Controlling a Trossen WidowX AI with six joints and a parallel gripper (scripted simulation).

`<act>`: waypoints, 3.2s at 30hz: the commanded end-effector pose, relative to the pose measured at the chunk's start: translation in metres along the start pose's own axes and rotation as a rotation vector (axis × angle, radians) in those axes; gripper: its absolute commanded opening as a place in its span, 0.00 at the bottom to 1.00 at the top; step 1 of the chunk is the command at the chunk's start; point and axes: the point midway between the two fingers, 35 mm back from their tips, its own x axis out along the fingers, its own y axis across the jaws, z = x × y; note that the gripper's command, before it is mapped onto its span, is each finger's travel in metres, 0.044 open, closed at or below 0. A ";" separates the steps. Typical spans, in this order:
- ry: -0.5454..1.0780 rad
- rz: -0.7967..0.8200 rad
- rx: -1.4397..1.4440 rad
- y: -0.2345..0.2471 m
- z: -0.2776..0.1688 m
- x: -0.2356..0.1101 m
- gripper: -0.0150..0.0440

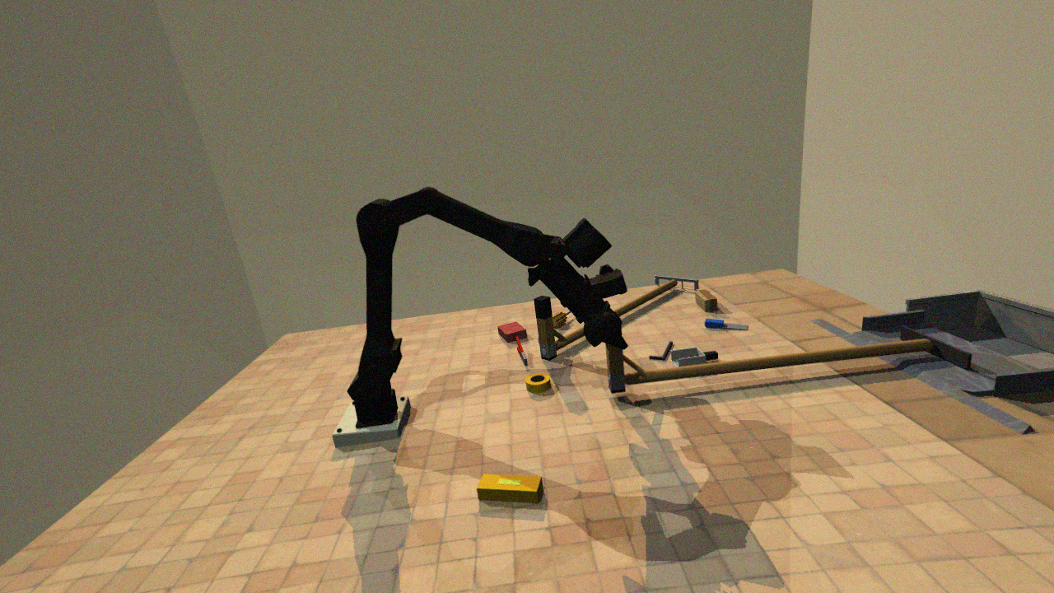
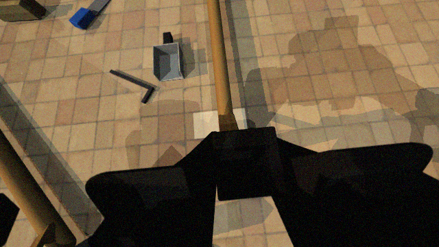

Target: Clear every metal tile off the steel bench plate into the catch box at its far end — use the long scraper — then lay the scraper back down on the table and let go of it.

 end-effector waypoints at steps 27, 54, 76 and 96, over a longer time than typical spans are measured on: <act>-0.029 -0.003 0.005 -0.002 -0.032 -0.034 0.25; -0.031 -0.003 0.005 -0.003 -0.072 -0.054 0.25; -0.024 -0.002 0.004 -0.003 -0.096 -0.060 0.25; -0.016 -0.001 0.002 -0.003 -0.097 -0.059 0.25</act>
